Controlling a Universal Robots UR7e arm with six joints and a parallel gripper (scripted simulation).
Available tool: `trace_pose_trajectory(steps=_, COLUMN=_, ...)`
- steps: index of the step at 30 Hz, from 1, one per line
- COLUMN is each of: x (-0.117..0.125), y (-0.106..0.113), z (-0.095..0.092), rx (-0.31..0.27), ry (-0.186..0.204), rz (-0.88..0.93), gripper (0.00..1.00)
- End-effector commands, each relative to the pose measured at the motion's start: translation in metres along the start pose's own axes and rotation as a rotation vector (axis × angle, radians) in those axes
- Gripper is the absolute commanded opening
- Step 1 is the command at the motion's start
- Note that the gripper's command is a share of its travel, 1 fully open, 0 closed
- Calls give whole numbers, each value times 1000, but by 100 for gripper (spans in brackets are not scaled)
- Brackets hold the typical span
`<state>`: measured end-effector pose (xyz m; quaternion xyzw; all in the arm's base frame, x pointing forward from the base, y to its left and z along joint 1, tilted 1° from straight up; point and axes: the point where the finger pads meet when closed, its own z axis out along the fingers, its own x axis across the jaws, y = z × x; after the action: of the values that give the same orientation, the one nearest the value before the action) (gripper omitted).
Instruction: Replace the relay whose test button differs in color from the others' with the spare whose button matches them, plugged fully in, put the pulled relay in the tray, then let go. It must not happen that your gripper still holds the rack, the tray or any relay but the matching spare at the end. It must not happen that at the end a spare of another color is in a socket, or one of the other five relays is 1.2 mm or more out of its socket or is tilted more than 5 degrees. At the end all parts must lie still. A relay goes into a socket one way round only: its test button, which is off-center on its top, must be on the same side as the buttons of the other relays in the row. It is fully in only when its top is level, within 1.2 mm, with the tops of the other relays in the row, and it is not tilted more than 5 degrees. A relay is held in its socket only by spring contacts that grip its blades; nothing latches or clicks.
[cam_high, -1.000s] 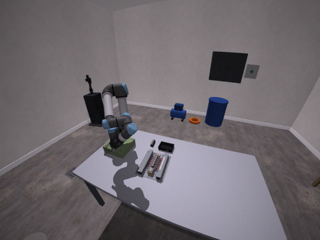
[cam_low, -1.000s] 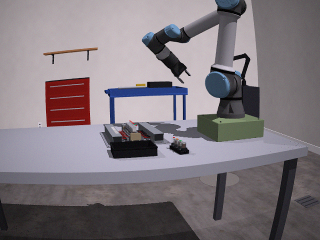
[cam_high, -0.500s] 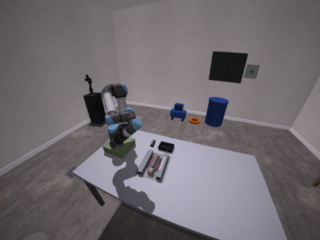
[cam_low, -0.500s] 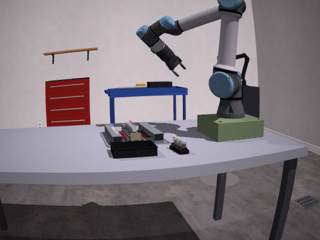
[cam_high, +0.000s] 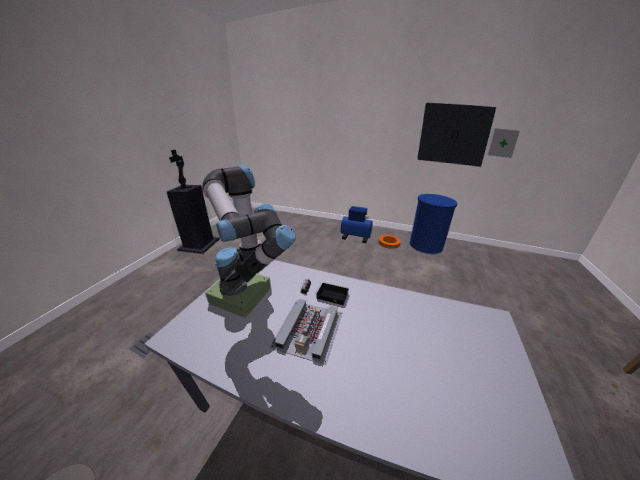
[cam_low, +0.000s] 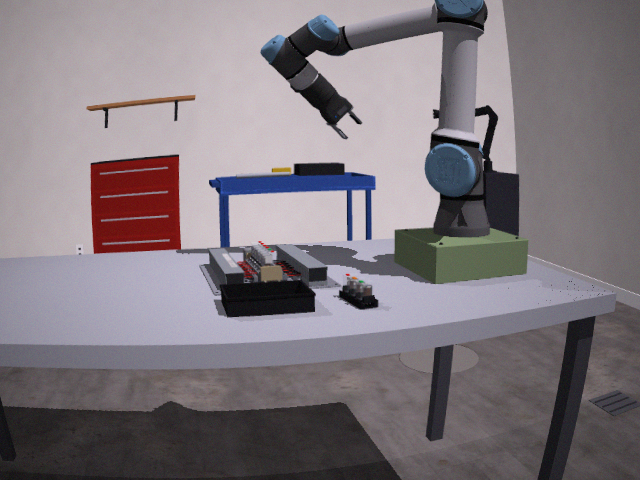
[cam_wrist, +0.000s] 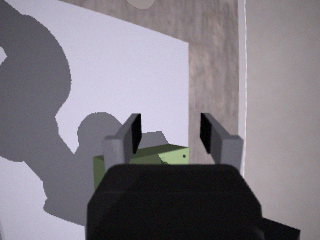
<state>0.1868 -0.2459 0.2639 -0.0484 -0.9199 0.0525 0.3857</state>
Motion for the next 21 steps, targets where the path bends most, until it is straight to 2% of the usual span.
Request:
trace_pose_trajectory(steps=1, x=0, y=1, z=-3, rx=-2, ry=2, rz=1, gripper=100)
trace_pose_trajectory(steps=6, x=3, y=13, z=-59, rx=-2, ry=2, rz=1, gripper=100)
trace_pose_trajectory(steps=18, x=3, y=13, z=-59, rx=-2, ry=2, rz=1, gripper=100)
trace_pose_trajectory(steps=21, x=5, y=21, z=-92, rx=-1, ry=1, rz=1, gripper=100)
